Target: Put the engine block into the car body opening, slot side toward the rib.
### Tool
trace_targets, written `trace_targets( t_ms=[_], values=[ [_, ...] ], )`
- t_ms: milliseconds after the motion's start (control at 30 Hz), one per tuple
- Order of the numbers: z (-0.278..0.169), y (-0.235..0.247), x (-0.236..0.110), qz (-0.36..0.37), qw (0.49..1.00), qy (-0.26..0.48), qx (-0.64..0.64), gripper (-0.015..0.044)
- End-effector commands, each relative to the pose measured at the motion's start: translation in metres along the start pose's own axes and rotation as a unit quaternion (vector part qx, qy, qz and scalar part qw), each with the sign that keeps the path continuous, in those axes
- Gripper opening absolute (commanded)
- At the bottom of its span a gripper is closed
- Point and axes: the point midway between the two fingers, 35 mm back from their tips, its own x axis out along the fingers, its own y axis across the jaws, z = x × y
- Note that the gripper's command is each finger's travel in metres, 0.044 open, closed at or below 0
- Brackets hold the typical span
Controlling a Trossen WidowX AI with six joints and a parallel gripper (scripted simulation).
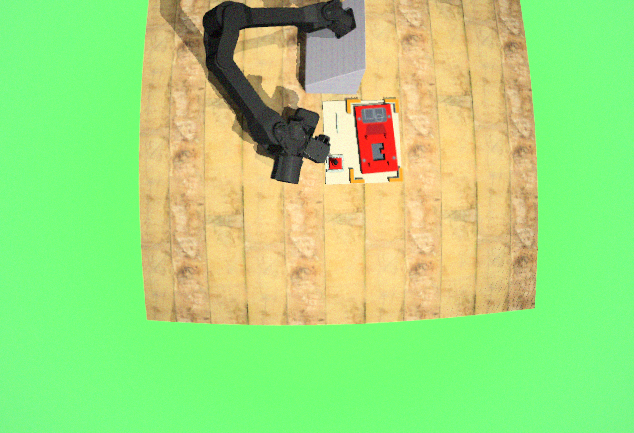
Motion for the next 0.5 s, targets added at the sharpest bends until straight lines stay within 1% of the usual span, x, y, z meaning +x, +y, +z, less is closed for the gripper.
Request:
trace_targets(
  t_ms=[0, 467],
  values=[
    [-0.001, -0.002, -0.013, -0.001, 1.000, 0.002, 0.003, 0.0000],
    [-0.002, -0.002, -0.057, -0.002, 1.000, 0.003, 0.003, 0.0000]
  ],
)
